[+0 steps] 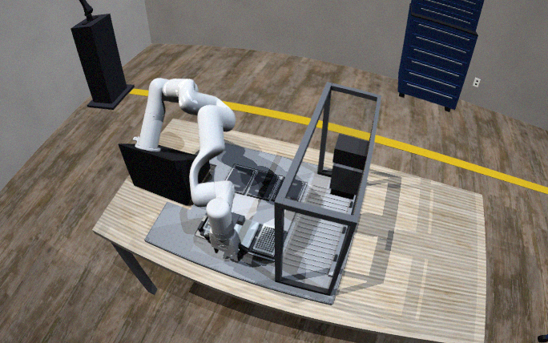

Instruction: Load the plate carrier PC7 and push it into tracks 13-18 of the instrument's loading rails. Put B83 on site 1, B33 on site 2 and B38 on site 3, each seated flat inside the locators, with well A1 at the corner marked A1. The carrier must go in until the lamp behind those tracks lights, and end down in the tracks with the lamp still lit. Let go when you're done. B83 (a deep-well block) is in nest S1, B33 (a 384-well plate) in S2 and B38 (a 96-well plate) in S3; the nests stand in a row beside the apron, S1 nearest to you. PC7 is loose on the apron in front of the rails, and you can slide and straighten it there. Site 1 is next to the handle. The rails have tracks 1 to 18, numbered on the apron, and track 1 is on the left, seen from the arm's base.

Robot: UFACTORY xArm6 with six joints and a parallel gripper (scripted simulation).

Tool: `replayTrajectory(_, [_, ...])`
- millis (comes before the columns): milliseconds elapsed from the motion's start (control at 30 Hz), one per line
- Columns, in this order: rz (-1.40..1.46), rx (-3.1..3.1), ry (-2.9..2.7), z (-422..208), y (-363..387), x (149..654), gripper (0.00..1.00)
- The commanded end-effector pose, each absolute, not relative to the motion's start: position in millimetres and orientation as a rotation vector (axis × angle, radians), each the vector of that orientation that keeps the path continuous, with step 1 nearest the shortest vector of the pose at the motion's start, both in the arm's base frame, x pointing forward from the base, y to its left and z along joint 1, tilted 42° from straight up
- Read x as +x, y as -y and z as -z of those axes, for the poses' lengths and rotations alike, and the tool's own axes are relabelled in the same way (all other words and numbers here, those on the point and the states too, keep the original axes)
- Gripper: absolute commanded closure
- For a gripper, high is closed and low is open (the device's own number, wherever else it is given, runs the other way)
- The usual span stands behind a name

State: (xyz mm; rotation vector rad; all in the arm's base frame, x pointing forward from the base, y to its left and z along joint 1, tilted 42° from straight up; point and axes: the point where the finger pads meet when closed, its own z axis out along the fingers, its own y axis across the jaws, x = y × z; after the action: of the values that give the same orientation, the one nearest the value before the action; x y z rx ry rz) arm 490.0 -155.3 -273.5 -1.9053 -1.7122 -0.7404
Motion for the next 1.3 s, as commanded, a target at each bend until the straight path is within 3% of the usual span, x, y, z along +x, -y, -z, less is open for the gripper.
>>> replayTrajectory(0, [0.743,-1.909,1.715,266.8,162.2,490.8,0.00])
replayTrajectory(1267, [0.742,-1.909,1.715,225.8,198.8,486.2,0.00])
